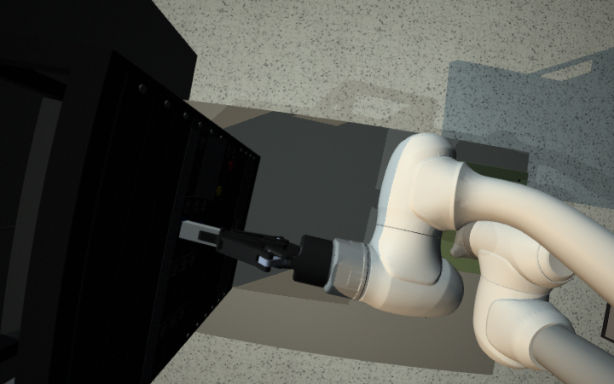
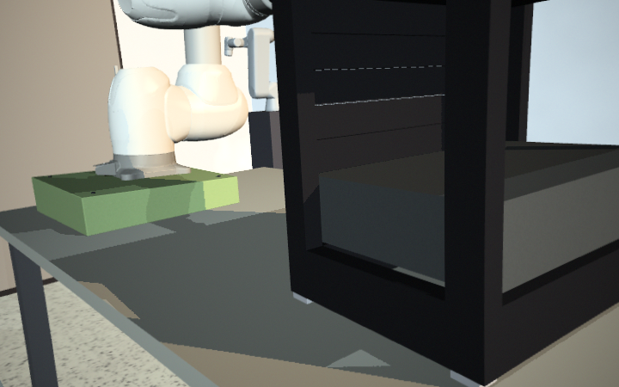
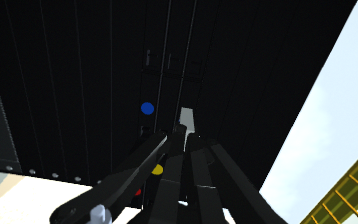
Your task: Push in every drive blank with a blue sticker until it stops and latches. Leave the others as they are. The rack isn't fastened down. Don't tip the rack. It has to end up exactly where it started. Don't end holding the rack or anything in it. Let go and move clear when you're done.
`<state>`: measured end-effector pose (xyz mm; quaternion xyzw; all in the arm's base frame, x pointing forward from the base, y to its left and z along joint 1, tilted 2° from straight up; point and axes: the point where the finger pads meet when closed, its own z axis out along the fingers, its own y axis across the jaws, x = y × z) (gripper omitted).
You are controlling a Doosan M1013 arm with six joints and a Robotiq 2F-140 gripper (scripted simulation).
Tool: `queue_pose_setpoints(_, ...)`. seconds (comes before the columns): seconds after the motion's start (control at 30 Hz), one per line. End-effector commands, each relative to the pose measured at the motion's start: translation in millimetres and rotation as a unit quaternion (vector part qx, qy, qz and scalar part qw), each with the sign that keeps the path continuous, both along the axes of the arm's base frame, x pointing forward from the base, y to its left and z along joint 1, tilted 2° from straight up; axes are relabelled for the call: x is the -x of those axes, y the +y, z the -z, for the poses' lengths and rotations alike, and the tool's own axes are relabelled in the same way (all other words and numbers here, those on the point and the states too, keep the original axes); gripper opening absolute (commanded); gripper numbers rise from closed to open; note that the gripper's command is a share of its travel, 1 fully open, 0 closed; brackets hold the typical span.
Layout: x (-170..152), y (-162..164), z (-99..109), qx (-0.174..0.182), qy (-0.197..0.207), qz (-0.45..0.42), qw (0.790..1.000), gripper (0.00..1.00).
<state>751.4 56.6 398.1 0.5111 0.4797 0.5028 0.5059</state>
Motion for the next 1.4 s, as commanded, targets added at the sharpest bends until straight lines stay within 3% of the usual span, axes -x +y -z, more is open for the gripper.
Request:
queue_pose_setpoints(0.0, -4.0, -1.4, -3.9, -0.003, -0.001, 0.0, 1.0, 0.0)
queue_pose_setpoints(0.5, -1.2, -1.3, -3.8, -0.003, -0.001, 0.0, 1.0, 0.0)
queue_pose_setpoints(0.9, 58.6, 0.7, -2.8, -0.003, -0.001, 0.0, 1.0, 0.0)
queue_pose_setpoints(1.37, 78.2, 1.4, -2.5, -0.003, -0.001, 0.0, 1.0, 0.0)
